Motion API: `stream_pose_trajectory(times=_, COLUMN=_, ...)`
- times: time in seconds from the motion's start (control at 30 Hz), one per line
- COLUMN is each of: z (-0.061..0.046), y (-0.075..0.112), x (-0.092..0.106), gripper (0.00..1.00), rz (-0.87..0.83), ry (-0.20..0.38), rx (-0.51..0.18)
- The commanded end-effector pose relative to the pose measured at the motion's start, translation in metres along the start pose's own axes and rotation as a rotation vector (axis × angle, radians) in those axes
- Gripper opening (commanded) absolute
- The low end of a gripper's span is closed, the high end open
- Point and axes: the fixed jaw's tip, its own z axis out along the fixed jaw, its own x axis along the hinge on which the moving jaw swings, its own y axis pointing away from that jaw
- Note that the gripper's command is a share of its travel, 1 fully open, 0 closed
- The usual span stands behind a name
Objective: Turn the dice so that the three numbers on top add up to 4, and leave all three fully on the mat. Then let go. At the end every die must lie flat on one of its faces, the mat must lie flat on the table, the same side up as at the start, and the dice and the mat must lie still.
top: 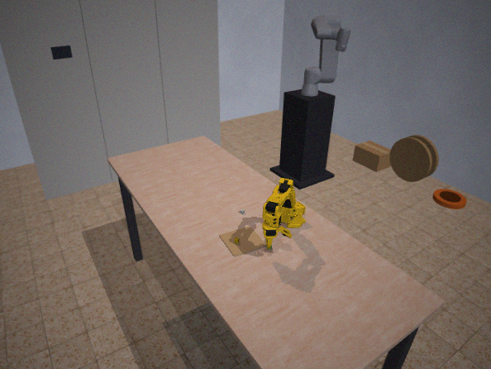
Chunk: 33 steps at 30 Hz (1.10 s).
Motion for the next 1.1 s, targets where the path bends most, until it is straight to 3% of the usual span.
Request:
stream_pose_trajectory(times=0.0, z=-0.012, y=-0.007, x=0.002, gripper=0.00, rz=0.017, ry=0.034, rx=0.069)
stream_pose_trajectory(times=0.33, z=-0.012, y=-0.008, x=0.001, gripper=0.00, rz=0.045, ry=0.035, rx=0.074)
stream_pose_trajectory(times=0.67, z=-0.012, y=-0.011, x=-0.004, gripper=0.00, rz=0.215, ry=0.037, rx=0.104)
stream_pose_trajectory(times=1.07, z=-0.012, y=-0.019, x=-0.016, gripper=0.00, rz=0.659, ry=0.012, rx=0.189)
